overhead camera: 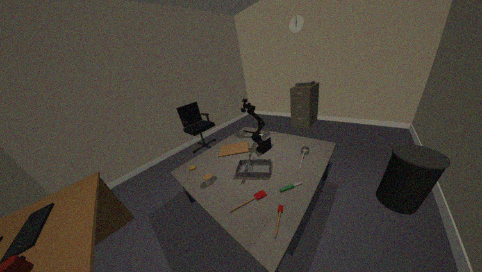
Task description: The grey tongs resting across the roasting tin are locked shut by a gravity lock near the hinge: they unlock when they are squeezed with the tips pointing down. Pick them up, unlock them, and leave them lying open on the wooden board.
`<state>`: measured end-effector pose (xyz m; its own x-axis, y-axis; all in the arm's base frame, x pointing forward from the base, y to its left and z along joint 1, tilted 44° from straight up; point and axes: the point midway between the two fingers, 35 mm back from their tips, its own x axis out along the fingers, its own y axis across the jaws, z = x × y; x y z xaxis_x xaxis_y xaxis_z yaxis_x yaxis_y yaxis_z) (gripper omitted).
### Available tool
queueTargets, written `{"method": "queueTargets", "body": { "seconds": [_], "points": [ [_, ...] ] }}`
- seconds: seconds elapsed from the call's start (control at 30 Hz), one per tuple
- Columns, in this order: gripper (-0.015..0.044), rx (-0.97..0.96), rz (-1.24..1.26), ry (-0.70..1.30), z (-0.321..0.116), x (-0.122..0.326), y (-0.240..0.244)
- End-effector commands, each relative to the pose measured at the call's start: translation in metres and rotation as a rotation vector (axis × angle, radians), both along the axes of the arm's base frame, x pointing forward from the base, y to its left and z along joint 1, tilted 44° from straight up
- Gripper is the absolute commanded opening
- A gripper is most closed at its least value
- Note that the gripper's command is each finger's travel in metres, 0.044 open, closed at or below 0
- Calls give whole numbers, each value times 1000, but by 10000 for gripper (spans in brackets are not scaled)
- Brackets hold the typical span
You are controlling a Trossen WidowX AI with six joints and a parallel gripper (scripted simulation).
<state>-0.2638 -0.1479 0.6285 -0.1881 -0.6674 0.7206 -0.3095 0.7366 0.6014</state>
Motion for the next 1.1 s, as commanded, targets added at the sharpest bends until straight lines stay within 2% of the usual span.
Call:
{"method": "queueTargets", "body": {
  "seconds": [0.0,0.33,0.87,1.07],
  "points": [
    [440,-54,7,77,14,35,11],
    [440,-115,36,204,36,96,22],
    [440,-174,66,342,51,158,36],
    [440,-211,63,452,57,204,48]
  ]
}}
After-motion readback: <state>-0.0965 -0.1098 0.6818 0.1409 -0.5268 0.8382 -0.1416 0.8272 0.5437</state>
